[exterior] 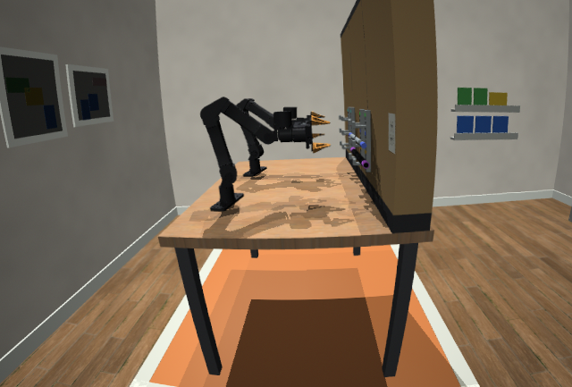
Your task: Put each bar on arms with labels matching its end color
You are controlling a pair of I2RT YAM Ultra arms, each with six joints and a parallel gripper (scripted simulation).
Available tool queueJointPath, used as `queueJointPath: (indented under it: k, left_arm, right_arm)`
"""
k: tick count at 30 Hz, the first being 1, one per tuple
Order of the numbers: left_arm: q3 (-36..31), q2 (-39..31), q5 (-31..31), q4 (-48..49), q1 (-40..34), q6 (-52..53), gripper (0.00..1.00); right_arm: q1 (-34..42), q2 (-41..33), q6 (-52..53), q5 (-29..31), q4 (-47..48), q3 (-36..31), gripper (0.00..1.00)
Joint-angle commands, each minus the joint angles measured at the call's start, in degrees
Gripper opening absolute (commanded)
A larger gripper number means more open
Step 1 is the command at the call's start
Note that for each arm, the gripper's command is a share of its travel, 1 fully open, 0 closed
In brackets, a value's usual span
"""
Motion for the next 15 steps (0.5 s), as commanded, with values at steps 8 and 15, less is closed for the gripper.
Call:
queueJointPath:
  k: [8,15]
  left_arm:
    - [-2.03,2.6,-1.13,6.98,0.75,7.3,1.0]
    - [-3.49,4.91,-1.51,11.34,1.04,12.26,1.0]
  right_arm:
    - [2.02,2.94,-6.85,1.22,4.67,-0.51,1.0]
    - [3.27,5.36,-11.61,1.92,6.69,-0.52,1.0]
